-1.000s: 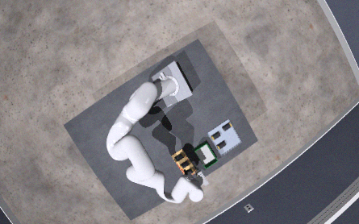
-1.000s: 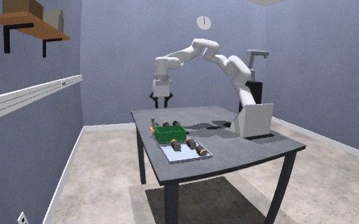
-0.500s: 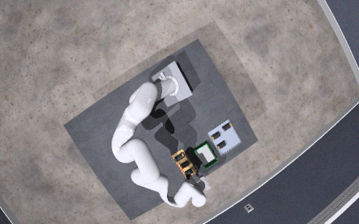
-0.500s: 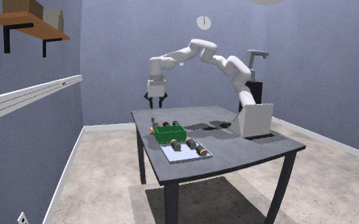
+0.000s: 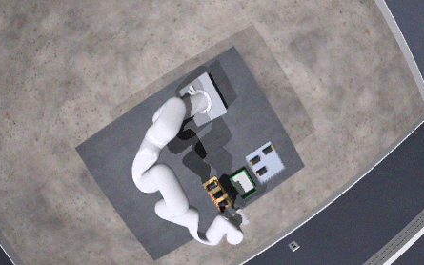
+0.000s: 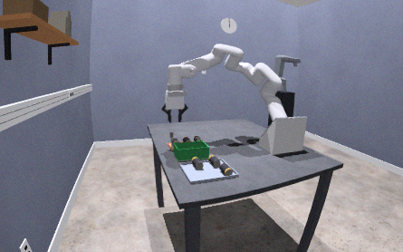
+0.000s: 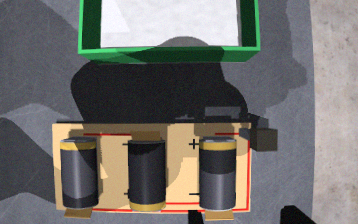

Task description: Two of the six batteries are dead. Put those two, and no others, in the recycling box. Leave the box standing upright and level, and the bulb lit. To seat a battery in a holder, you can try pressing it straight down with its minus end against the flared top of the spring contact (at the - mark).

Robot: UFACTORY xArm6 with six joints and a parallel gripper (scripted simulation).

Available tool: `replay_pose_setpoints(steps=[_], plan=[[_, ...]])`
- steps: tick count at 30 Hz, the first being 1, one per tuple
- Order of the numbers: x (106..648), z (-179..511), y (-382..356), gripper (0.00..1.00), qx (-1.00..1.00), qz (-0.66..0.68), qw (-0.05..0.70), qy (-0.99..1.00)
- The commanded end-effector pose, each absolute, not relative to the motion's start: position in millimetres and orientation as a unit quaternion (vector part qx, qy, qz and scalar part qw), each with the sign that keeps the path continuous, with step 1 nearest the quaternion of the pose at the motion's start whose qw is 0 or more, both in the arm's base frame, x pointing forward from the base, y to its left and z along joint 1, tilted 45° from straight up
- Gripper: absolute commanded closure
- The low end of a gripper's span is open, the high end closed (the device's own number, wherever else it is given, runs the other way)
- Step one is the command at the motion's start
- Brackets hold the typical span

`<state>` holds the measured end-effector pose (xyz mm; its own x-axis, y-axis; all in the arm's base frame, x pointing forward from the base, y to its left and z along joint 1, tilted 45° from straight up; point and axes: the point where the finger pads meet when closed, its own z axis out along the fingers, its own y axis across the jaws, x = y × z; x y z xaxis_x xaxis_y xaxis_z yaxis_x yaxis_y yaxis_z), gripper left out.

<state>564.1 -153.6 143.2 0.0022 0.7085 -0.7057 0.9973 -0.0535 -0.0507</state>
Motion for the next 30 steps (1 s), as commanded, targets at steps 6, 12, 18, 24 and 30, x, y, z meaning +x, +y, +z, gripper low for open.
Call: replay_pose_setpoints(steps=[6,12,18,24,30], plan=[[559.7,97.4,-199.6,0.49,0.664,-0.293,0.246,0.642],[559.6,96.8,-200.2,0.49,0.664,-0.293,0.246,0.642],[559.7,96.8,-200.2,0.49,0.664,-0.293,0.246,0.642],[560.5,96.9,-200.4,0.49,0.664,-0.293,0.246,0.642],[560.8,96.9,-200.4,0.49,0.664,-0.293,0.246,0.642]])
